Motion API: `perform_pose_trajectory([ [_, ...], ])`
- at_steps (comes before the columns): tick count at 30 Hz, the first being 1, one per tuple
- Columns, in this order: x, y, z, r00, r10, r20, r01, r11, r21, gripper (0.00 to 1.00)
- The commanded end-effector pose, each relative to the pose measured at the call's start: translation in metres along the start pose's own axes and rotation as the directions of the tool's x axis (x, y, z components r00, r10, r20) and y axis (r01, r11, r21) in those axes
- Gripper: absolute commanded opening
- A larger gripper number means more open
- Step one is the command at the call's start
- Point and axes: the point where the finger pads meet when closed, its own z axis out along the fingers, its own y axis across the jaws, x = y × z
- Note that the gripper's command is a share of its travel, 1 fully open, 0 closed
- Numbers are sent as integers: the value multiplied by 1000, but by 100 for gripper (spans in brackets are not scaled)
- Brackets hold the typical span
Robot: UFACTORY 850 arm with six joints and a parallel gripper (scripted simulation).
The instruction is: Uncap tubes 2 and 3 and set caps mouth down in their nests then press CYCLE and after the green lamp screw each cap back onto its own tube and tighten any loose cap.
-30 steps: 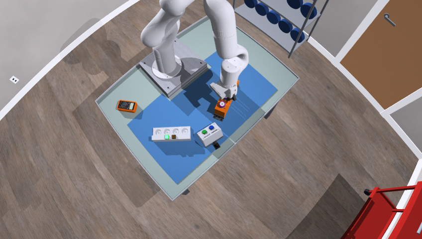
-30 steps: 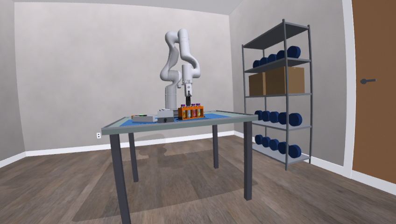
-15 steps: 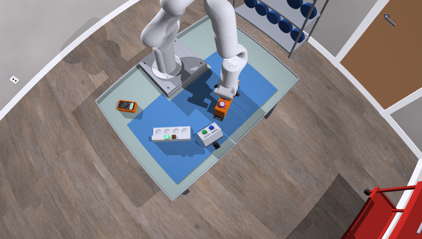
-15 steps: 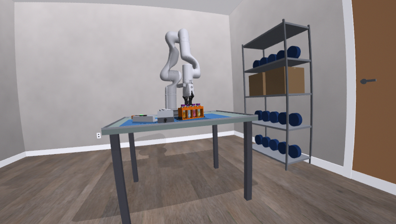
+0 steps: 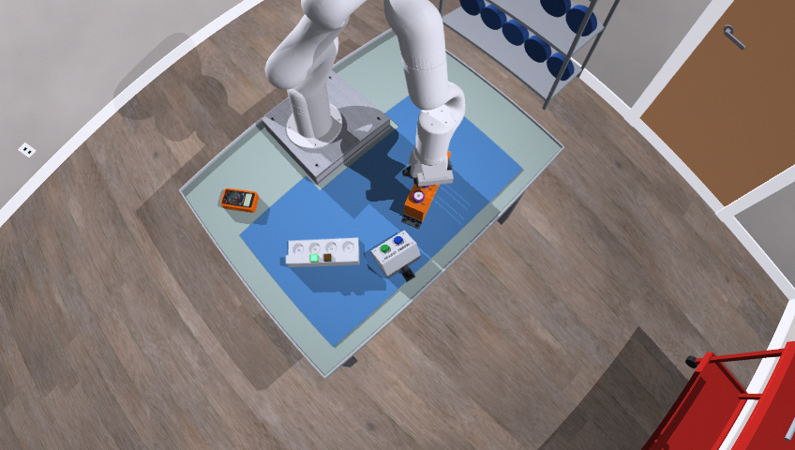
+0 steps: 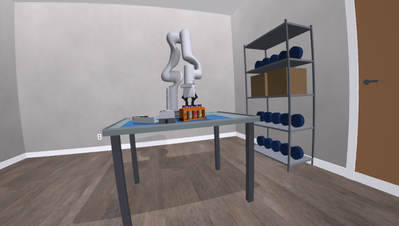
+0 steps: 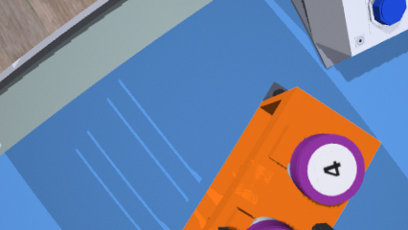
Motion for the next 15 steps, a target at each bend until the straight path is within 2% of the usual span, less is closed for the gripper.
perform_pose_trajectory([
  [1,1,-1,-1,986,-164,27,164,986,30,46],
  [3,1,-1,-1,976,-214,25,213,976,32,46],
  [7,1,-1,-1,976,-214,25,213,976,32,46],
  [8,1,-1,-1,976,-214,25,213,976,32,0],
  [15,1,-1,-1,976,-214,25,213,976,32,0],
])
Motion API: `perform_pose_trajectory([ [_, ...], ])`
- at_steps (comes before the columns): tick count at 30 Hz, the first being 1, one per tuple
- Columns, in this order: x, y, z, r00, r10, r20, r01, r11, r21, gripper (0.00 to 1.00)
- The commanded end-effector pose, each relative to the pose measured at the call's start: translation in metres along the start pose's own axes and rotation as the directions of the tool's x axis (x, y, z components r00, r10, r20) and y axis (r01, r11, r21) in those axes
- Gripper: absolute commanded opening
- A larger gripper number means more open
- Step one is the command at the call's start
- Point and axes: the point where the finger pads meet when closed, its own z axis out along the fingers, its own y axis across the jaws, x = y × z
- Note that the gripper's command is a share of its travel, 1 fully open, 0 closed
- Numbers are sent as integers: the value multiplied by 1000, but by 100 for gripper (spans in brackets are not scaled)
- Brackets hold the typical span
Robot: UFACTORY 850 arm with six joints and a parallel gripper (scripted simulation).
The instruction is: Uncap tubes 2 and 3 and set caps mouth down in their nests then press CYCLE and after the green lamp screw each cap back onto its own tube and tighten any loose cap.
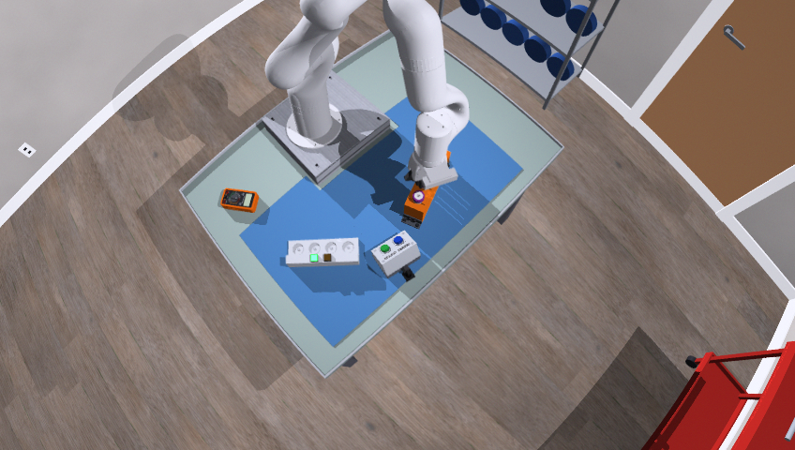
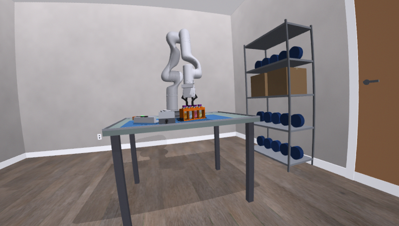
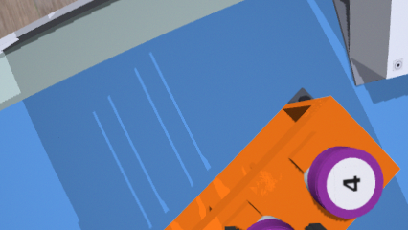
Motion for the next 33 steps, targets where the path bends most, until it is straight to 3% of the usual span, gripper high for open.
perform_pose_trajectory([
  [1,0,0,0,1000,-2,3,2,1000,7,0],
  [7,0,0,0,1000,-2,3,2,1000,7,0],
  [11,0,0,0,980,197,4,-197,980,6,0],
  [13,0,0,0,980,197,4,-197,980,6,0],
  [16,0,0,0,940,341,5,-341,940,5,0],
  [22,0,0,0,797,604,6,-604,797,4,0],
  [28,0,0,1,583,812,7,-812,583,2,0],
  [30,0,0,1,583,812,7,-812,583,2,0],
  [33,0,0,1,455,890,7,-890,455,0,0],
])
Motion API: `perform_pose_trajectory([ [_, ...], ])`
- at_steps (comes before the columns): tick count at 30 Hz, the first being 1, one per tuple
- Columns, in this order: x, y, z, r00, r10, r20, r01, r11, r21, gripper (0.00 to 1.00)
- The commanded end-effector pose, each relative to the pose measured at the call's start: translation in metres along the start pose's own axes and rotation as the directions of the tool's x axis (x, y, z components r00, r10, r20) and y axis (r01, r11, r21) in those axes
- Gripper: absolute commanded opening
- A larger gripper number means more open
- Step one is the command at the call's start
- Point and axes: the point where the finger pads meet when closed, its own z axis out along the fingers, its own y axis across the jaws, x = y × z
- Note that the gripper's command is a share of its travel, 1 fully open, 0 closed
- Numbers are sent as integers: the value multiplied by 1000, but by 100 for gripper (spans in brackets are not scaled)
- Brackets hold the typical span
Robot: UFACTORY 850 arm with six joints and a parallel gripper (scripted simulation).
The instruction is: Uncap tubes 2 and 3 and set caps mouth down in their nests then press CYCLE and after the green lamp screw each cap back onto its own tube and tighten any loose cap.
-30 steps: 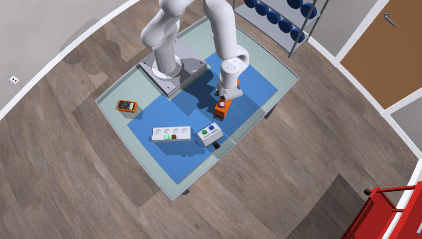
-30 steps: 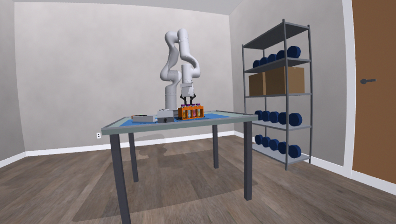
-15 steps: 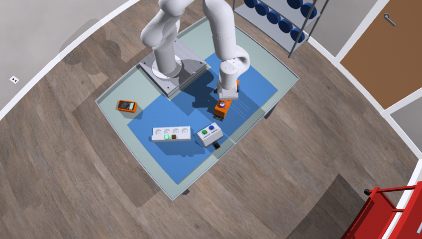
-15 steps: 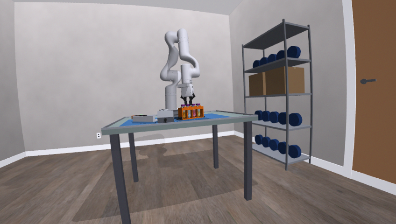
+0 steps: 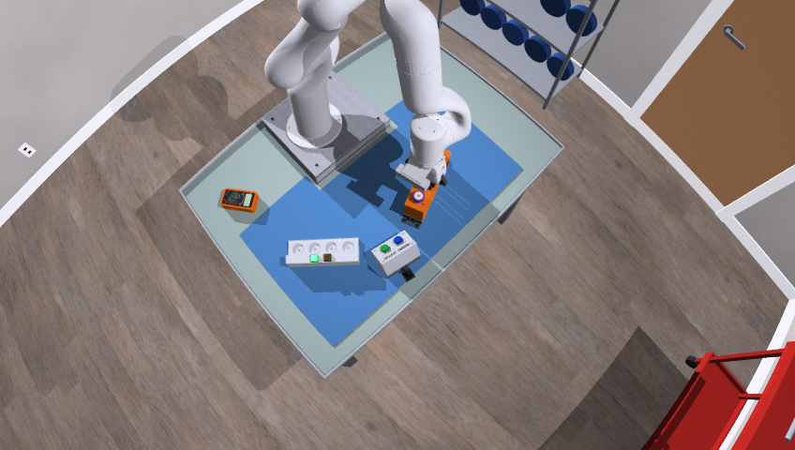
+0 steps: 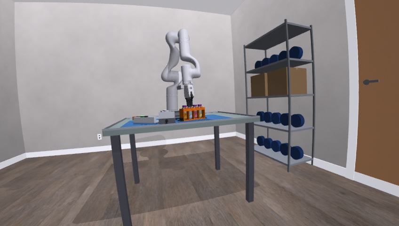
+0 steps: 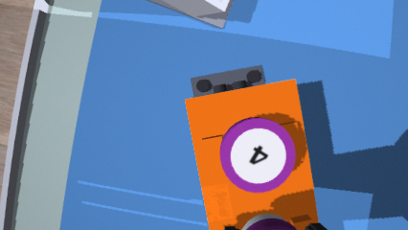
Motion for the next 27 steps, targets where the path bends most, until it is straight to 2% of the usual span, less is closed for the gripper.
perform_pose_trajectory([
  [1,0,-1,0,980,193,-42,-194,981,-14,0],
  [5,0,-1,0,922,384,-44,-385,923,-6,0],
  [10,0,-1,0,816,577,-44,-577,817,4,0],
  [17,0,-1,0,816,577,-44,-577,817,4,0],
  [18,0,-1,0,816,577,-44,-577,817,4,46],
  [27,0,-1,0,816,577,-44,-577,817,4,46],
])
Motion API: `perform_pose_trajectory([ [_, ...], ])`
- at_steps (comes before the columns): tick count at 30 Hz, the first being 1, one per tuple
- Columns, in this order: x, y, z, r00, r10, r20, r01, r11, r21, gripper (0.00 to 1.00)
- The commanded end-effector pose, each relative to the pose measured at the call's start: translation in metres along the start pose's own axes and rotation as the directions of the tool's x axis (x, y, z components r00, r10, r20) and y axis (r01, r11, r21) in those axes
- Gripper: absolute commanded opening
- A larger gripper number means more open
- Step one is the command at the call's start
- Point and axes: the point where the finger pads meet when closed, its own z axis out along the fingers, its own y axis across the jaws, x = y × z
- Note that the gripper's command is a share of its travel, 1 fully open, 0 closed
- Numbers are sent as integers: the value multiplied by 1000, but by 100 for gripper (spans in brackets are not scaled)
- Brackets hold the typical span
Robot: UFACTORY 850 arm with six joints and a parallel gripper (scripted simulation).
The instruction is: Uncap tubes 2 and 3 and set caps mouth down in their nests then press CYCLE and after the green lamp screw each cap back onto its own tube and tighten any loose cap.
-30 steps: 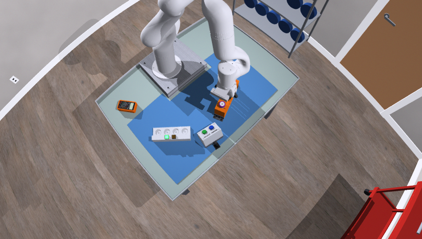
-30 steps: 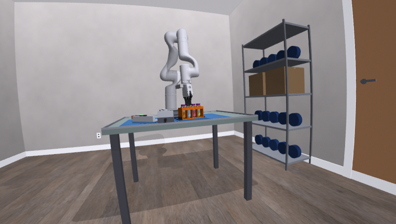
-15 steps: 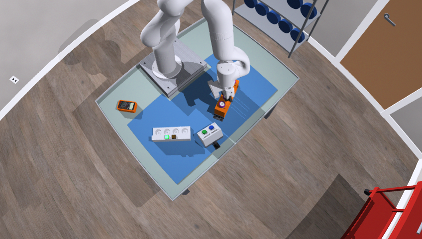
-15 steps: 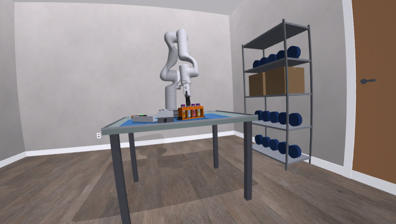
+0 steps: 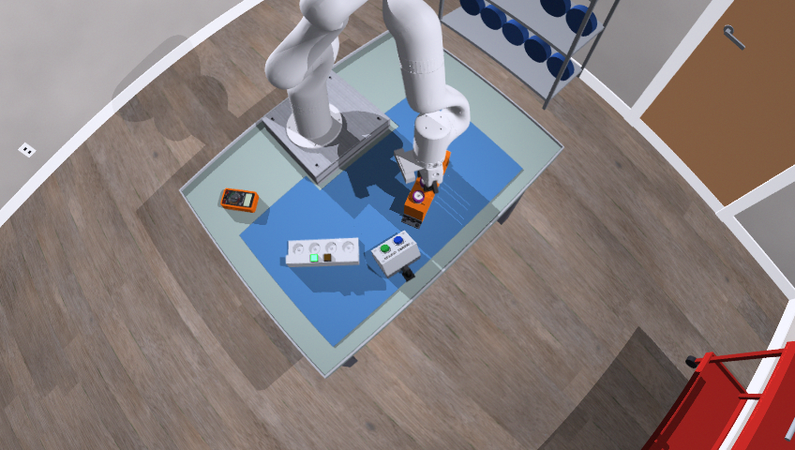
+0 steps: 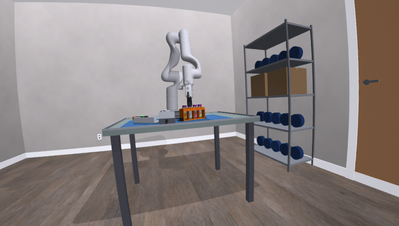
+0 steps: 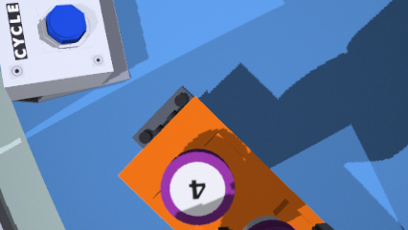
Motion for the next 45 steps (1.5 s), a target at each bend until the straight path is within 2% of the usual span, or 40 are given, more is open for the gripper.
perform_pose_trajectory([
  [1,-1,0,-1,1000,1,-7,-1,1000,2,46],
  [2,-1,0,-1,997,-82,-7,82,997,1,46],
  [4,-1,0,-1,997,-82,-7,82,997,1,46],
  [6,-1,0,-1,969,-246,-8,246,969,0,46],
  [8,-1,0,-1,916,-400,-7,400,916,-1,46],
  [9,-1,0,-1,915,-404,-7,404,915,-1,46],
  [12,-1,0,-1,793,-610,-8,610,793,-3,46],
  [13,-1,0,-1,787,-617,-7,617,787,-3,46],
  [16,-1,0,-1,624,-781,-9,781,624,-5,46],
  [17,-1,0,-1,609,-793,-6,793,609,-5,46],
  [19,-1,0,-1,471,-882,-5,882,471,-6,46],
  [21,-1,0,-1,471,-882,-5,882,471,-6,46],
  [24,-1,0,-1,247,-969,-6,969,247,-7,46],
  [25,-1,0,-1,236,-972,-4,972,236,-7,46],
  [26,-1,0,-1,163,-987,-5,987,163,-8,46],
  [27,-1,0,-1,155,-988,-3,988,155,-7,46],
  [29,-1,0,-1,1,-1000,-2,1000,1,-7,46],
  [38,-1,0,-1,1,-1000,-2,1000,1,-7,46],
  [39,-1,0,-1,1,-1000,-2,1000,1,-7,0],
  [45,-1,0,-1,1,-1000,-2,1000,1,-7,0],
])
